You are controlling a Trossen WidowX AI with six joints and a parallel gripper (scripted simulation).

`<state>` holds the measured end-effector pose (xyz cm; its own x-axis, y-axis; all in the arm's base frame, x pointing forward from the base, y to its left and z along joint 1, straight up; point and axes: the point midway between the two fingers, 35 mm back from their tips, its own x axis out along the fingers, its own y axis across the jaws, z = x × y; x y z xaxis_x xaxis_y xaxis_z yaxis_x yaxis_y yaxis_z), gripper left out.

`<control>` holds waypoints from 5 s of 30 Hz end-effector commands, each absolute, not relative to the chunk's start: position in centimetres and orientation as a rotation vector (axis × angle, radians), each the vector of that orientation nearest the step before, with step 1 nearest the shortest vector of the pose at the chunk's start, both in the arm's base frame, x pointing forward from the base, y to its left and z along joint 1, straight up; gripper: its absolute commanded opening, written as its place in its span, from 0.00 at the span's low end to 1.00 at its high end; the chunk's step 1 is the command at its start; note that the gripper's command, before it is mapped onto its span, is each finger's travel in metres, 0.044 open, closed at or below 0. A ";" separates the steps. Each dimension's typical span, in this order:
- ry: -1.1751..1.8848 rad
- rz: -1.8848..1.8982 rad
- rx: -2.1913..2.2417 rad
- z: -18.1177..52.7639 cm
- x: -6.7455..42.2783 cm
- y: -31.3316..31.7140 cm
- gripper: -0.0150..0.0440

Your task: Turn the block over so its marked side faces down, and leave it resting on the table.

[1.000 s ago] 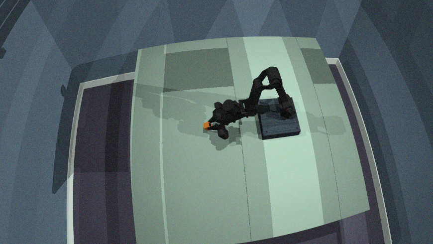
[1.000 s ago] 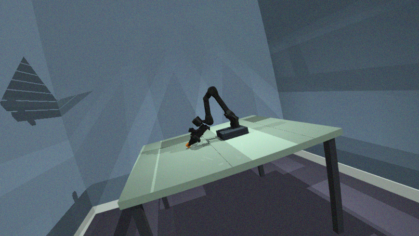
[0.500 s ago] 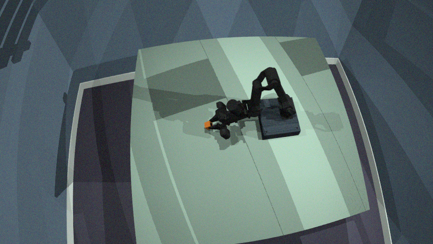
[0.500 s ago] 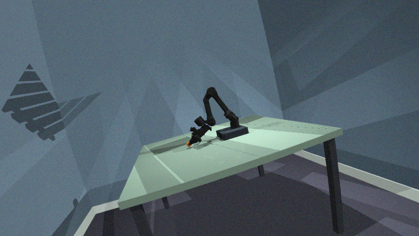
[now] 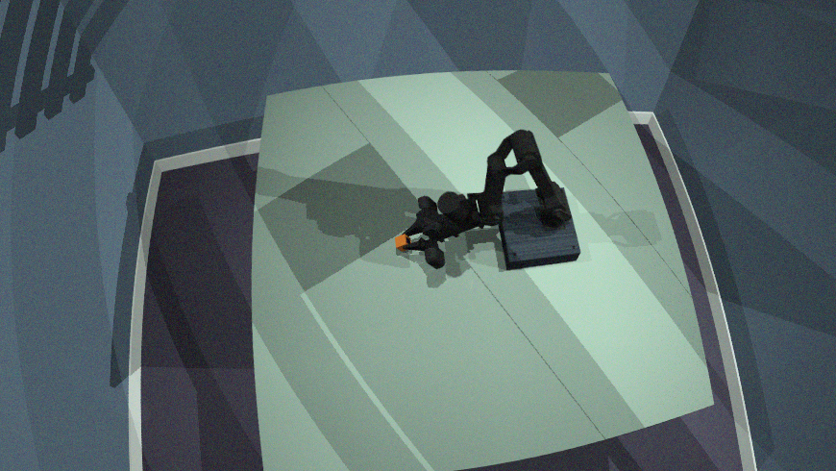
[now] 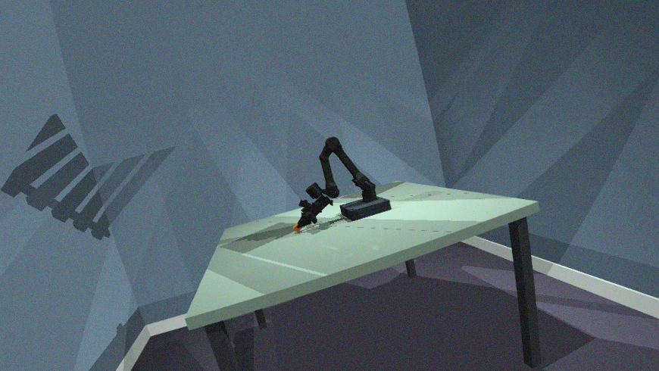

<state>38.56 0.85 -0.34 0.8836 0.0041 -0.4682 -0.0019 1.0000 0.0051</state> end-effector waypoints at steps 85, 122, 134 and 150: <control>1.227 -0.008 -0.001 7.3 38.6 0.7 1.00; 1.545 0.000 -0.003 3.6 40.3 0.9 1.00; 1.545 0.000 -0.003 1.6 40.3 0.9 1.00; 1.545 0.000 -0.003 0.4 40.3 0.9 0.69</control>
